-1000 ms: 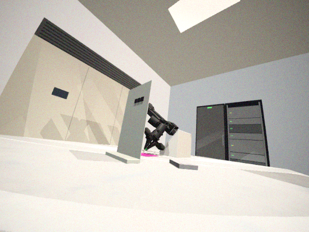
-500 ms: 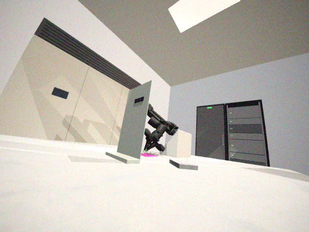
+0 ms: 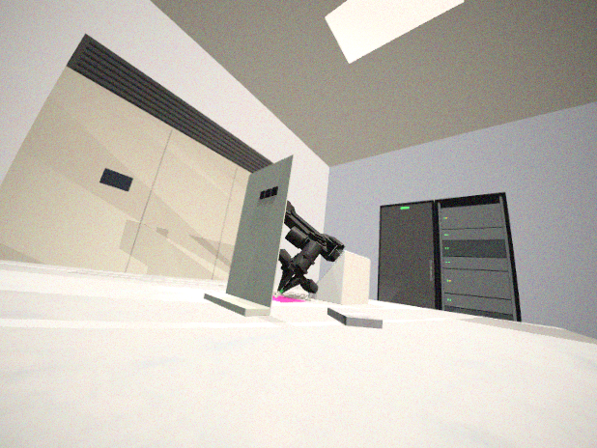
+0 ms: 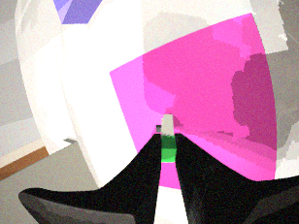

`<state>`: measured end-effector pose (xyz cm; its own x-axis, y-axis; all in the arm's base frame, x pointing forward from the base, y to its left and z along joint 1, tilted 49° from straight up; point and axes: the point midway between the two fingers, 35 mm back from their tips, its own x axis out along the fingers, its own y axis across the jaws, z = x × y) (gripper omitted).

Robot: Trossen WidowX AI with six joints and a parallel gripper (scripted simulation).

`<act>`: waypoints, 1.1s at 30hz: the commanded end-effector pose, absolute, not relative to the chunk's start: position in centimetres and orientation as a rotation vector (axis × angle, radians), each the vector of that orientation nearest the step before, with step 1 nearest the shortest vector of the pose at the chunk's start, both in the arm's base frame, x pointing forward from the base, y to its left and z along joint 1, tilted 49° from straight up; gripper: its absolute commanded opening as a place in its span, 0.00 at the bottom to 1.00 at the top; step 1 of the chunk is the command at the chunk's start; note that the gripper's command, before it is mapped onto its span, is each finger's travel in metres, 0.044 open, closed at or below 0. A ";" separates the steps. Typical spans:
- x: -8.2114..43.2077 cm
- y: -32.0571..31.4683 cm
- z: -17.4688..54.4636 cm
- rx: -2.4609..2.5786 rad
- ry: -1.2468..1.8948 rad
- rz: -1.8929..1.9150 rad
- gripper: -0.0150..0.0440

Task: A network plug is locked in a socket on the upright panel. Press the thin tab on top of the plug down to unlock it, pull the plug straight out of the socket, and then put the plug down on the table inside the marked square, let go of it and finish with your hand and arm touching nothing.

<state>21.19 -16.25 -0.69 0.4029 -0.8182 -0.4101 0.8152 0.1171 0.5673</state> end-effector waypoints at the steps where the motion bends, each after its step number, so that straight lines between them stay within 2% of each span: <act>1: 21.2 -16.2 -0.7 0.827 -0.004 -1.197 0.34; 5: 21.2 -16.2 -0.7 0.827 -0.004 -1.197 0.52; 33: 20.7 -15.0 -0.1 0.830 0.000 -1.196 0.52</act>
